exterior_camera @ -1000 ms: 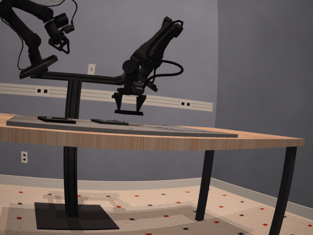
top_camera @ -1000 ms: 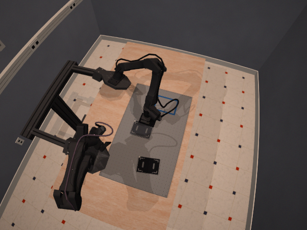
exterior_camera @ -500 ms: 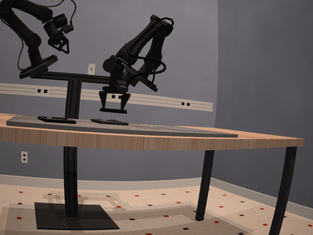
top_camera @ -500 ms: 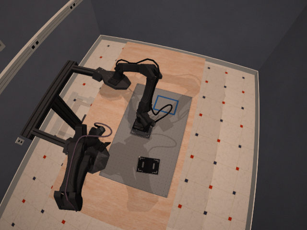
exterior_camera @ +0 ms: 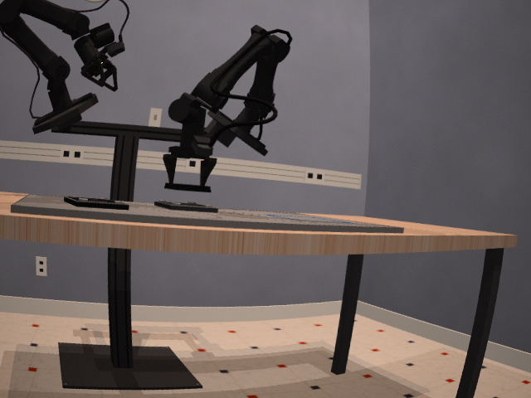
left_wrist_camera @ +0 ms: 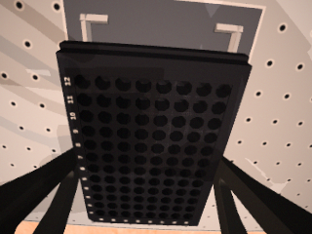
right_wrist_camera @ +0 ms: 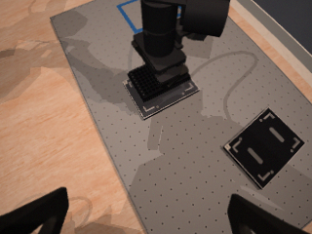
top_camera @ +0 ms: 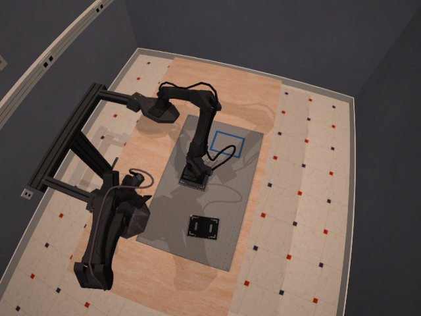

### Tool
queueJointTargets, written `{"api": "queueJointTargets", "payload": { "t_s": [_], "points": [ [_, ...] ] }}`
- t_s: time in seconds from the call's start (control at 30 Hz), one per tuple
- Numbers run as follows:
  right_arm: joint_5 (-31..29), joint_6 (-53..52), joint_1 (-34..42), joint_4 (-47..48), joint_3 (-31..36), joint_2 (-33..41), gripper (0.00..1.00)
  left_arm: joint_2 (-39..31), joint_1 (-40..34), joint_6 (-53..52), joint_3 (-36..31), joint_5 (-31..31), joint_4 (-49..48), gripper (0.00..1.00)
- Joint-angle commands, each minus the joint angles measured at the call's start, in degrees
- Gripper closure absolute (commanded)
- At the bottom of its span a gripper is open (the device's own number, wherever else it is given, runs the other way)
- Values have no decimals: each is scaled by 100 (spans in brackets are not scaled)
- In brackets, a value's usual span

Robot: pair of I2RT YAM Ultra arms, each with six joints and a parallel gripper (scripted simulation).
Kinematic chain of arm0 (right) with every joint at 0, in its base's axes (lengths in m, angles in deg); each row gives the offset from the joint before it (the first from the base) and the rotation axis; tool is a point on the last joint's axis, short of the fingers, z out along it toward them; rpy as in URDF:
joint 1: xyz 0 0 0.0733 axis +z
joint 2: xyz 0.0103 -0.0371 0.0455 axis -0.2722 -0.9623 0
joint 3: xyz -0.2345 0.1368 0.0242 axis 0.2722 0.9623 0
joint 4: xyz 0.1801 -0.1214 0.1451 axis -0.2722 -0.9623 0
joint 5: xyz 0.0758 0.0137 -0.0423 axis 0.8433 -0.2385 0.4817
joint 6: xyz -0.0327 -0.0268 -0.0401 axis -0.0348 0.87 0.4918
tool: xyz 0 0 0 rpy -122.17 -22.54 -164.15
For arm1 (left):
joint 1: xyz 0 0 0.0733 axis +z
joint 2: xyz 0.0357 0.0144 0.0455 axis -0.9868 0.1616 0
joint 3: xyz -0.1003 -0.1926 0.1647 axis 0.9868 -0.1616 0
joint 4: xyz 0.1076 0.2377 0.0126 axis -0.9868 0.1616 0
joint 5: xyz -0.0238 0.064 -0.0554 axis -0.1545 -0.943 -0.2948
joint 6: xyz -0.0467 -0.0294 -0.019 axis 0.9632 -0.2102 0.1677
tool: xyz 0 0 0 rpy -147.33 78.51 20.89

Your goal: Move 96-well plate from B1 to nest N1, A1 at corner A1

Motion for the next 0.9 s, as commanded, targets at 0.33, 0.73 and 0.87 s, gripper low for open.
{"api": "queueJointTargets", "payload": {
  "t_s": [0.33,0.73,0.87],
  "points": [
    [-145,-52,89,-38,-40,107,0,159,-19,-23,354,-79,14,21],
    [-145,-52,89,-38,-40,107,0,264,11,-177,287,-104,-324,21],
    [-145,-52,89,-38,-40,107,0,323,45,-227,276,-112,-423,21]
  ]
}}
